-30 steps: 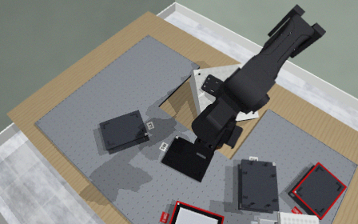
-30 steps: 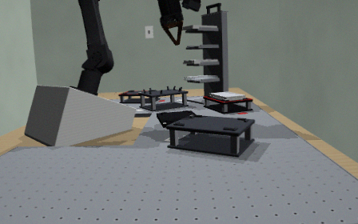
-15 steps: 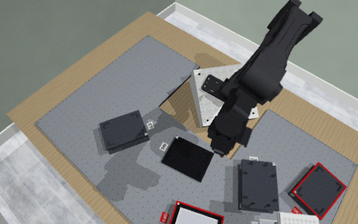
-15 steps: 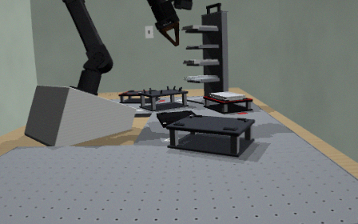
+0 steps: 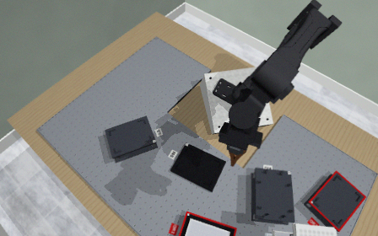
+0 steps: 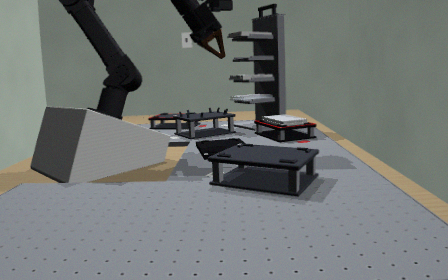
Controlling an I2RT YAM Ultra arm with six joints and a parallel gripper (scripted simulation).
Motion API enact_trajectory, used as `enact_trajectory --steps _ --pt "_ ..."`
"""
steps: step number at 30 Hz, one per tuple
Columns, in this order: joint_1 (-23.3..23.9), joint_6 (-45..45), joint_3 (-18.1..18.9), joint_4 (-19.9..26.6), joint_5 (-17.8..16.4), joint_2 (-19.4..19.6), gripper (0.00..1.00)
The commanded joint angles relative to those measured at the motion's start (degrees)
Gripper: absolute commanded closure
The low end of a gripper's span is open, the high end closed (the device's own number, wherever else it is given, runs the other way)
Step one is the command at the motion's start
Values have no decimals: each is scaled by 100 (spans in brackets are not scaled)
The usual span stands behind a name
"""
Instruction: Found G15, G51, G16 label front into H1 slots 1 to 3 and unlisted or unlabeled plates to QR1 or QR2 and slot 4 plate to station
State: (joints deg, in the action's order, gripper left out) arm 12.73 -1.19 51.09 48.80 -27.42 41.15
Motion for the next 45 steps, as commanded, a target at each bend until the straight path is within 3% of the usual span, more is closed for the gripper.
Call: enact_trajectory --steps 1,9,23,25,30,40,42,45 --pt "100 -109 -167 -494 -269 -188 100" --pt "353 -216 -683 -1110 -654 -577 100" --pt "953 -200 -1919 -2807 -1617 -1375 100" --pt "953 -200 -1919 -2807 -1617 -1375 100" --pt "1140 -72 -2372 -3552 -1936 -1600 100" --pt "-804 360 -2306 -3269 -21 -2086 100" --pt "-804 360 -2306 -3269 -21 -2086 100" --pt "-1521 478 -2275 -3221 688 -2153 100"
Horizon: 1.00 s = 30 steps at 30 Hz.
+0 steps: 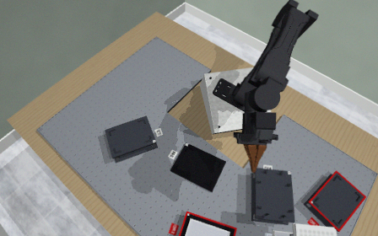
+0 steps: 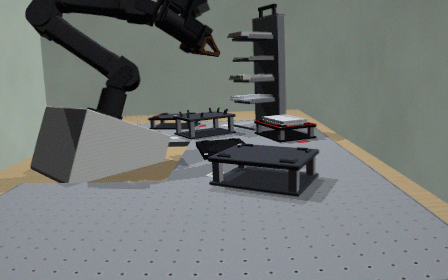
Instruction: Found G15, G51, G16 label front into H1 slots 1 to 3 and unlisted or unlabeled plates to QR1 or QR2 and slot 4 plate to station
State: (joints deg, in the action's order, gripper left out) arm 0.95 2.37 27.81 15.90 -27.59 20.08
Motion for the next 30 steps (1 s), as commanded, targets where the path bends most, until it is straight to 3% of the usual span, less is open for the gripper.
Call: enact_trajectory --steps 1,10,11,15,25,29,30 --pt "-591 160 63 79 951 -59 100" --pt "-2872 482 169 48 3211 36 100" --pt "-3032 504 177 37 3369 57 100" --pt "-3029 504 177 37 3366 57 100" --pt "-5354 862 260 -67 5668 355 100" --pt "-6112 1009 307 -159 6415 574 100" --pt "-6112 1009 307 -159 6415 574 100"
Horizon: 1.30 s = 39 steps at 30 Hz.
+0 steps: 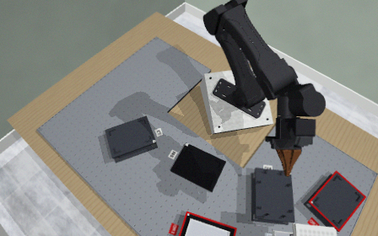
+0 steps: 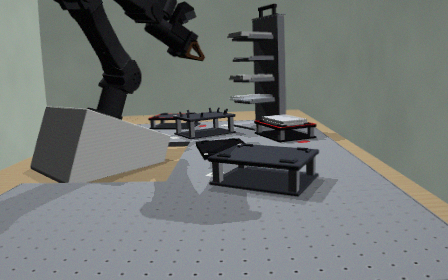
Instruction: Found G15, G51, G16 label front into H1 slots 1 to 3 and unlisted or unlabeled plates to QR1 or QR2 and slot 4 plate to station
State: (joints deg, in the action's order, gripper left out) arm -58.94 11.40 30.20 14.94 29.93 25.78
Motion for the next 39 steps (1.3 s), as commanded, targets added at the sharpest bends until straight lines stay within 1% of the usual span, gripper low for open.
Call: enact_trajectory --steps 1,6,11,12,18,19,33,35,39 --pt "-123 107 68 -63 663 4 100" --pt "-922 297 144 -195 1449 335 100" --pt "-1561 490 241 -330 2074 711 100" --pt "-1622 511 253 -343 2134 754 100" --pt "-1622 511 253 -343 2134 753 100" --pt "-1661 525 327 -252 2172 747 0" --pt "-2300 790 1426 1001 2793 812 0" --pt "-2300 790 1426 1001 2793 812 0" --pt "-2520 903 1766 1370 3005 881 0"
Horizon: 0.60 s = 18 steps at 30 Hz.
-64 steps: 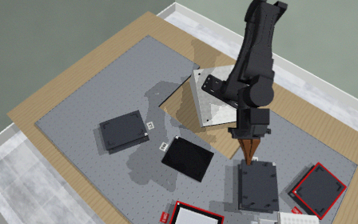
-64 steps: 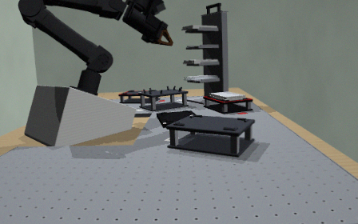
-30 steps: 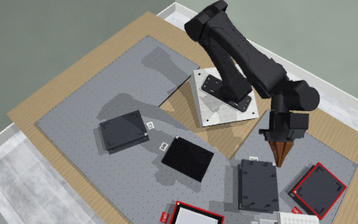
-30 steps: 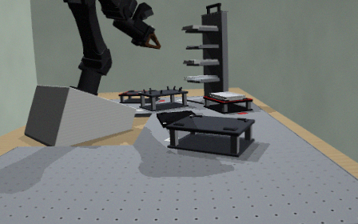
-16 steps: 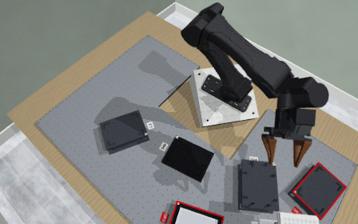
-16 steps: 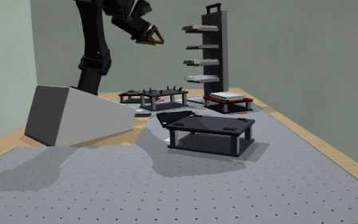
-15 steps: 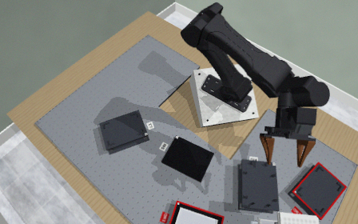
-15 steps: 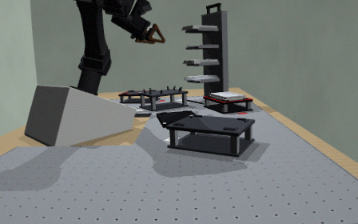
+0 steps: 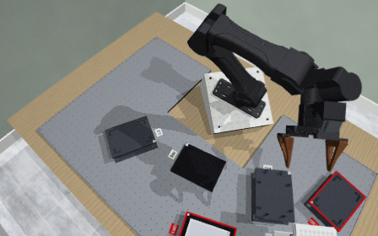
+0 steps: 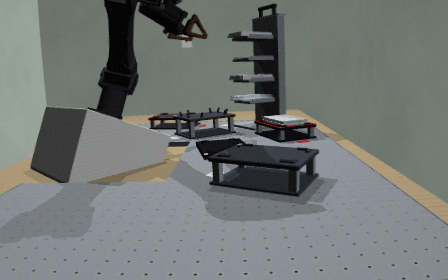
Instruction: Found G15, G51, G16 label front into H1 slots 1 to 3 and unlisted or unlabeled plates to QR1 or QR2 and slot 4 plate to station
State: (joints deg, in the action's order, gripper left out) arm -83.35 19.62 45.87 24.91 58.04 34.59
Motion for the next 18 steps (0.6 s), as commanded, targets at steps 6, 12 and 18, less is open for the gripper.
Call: enact_trajectory --steps 6,12,18 --pt "-434 299 737 960 536 146 0" --pt "-761 549 1221 1510 845 308 0" --pt "-1118 905 1752 2163 1178 519 0"
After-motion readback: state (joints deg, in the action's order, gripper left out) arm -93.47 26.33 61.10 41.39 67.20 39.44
